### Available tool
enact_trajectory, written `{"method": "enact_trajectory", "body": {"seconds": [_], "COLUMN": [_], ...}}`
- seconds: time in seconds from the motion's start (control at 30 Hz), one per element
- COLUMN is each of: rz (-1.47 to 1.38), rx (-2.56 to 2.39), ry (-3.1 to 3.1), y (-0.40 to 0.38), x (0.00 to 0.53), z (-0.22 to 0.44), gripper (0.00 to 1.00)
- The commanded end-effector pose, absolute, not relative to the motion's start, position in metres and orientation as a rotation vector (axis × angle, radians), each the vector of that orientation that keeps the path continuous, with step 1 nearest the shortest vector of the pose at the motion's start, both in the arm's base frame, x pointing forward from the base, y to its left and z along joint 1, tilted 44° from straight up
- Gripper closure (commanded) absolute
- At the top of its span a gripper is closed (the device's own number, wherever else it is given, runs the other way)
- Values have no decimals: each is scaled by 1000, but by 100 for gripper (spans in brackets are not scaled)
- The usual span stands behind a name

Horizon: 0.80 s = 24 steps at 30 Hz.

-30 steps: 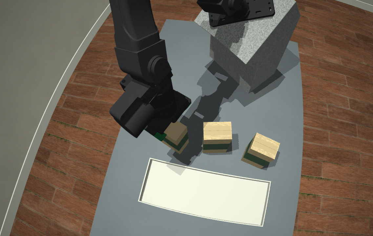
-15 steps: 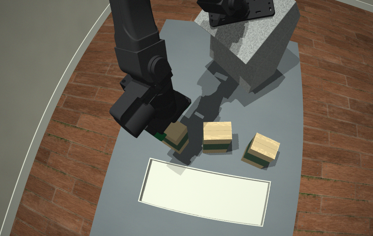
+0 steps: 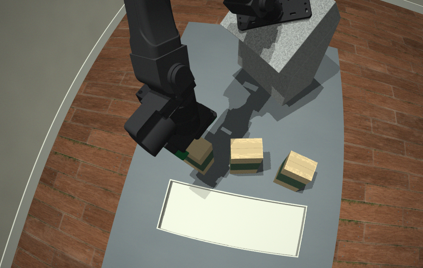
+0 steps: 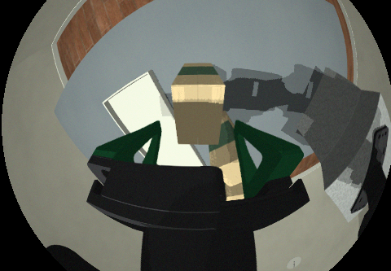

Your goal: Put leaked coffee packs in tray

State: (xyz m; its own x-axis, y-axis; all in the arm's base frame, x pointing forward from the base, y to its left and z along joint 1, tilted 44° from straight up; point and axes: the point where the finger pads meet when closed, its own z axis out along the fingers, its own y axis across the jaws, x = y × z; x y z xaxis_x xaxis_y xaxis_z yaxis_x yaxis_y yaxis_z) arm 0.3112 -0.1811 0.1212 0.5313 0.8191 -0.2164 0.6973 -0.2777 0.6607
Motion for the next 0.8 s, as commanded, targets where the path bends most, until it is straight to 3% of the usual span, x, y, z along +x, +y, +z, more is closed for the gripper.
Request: {"method": "enact_trajectory", "body": {"seconds": [0.0, 0.77], "rz": [203, 200], "rx": [2042, 2052], "ry": [1230, 1233], "y": [-180, -196], "x": [306, 321], "z": [120, 94], "gripper": [21, 21]}}
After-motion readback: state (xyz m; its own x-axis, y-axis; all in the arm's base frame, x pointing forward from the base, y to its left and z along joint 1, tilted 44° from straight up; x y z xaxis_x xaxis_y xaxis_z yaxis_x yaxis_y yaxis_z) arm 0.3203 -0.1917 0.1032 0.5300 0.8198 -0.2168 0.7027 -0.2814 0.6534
